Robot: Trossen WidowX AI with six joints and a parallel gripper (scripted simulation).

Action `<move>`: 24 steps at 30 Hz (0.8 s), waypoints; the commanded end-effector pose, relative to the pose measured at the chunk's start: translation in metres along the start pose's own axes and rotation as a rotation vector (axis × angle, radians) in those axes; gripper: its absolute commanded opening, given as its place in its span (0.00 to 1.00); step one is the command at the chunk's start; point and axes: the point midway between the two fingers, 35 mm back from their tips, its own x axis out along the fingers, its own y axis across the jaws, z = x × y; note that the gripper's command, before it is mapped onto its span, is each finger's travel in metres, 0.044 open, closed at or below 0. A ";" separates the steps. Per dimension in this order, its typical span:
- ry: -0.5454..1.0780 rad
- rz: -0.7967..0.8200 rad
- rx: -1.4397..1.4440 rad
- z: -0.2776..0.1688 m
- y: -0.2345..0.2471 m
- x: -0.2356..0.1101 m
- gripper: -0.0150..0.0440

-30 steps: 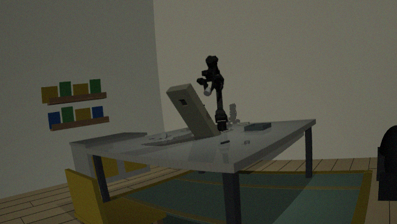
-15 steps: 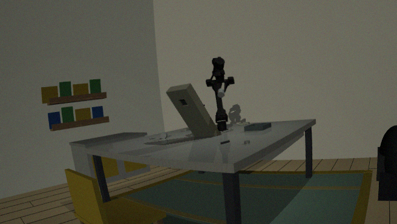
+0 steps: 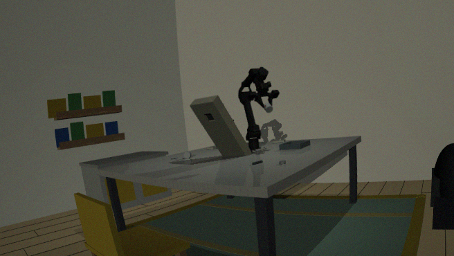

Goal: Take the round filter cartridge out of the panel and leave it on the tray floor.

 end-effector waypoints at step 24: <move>-0.018 0.235 -0.378 -0.042 0.103 0.044 0.25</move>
